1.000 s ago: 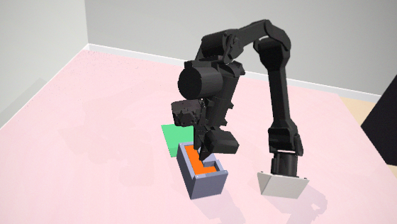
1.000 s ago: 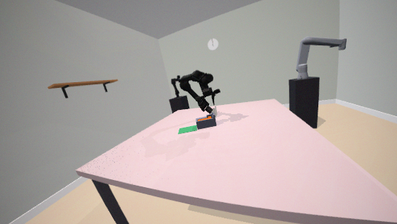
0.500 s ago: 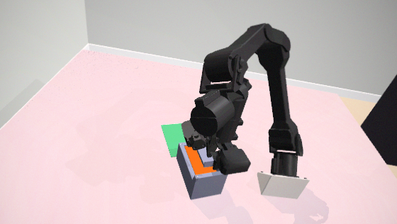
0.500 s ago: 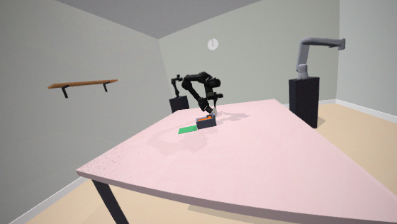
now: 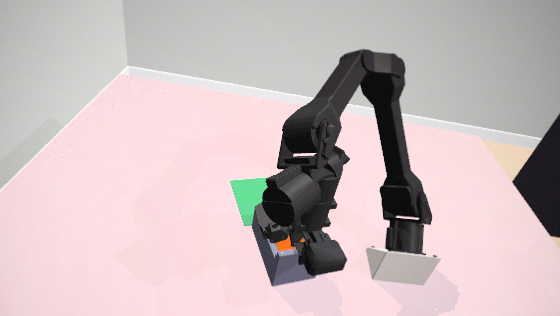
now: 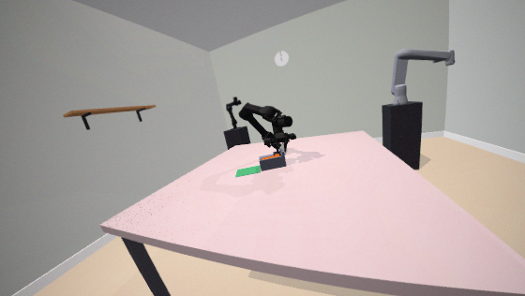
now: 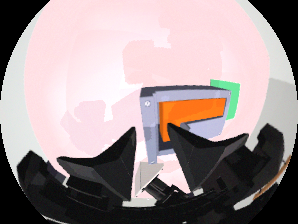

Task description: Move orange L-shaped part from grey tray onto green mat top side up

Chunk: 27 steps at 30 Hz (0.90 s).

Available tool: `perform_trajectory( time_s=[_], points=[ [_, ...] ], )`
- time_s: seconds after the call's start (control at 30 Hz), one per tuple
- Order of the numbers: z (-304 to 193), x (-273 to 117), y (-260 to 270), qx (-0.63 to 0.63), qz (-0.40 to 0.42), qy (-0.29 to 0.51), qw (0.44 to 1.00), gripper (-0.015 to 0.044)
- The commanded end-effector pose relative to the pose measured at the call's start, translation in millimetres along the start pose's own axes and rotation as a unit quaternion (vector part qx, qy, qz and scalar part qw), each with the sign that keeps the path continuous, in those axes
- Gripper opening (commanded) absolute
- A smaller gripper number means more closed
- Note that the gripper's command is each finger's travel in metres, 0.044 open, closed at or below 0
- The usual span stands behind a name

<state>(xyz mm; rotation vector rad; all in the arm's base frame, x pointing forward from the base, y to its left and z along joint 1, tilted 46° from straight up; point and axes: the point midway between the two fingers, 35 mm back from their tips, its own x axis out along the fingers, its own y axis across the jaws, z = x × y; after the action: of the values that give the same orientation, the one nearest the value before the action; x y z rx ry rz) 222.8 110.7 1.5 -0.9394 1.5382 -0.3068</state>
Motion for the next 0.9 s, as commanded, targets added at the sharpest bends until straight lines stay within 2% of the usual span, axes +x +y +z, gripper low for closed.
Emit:
perform_trajectory(
  time_s=[0.0,0.87],
  points=[
    [-0.7,4.9,-1.1,-0.002,-0.002,0.002,1.0,0.018],
    [-1.0,38.4,-1.5,-0.002,-0.002,0.002,1.0,0.018]
  ],
)
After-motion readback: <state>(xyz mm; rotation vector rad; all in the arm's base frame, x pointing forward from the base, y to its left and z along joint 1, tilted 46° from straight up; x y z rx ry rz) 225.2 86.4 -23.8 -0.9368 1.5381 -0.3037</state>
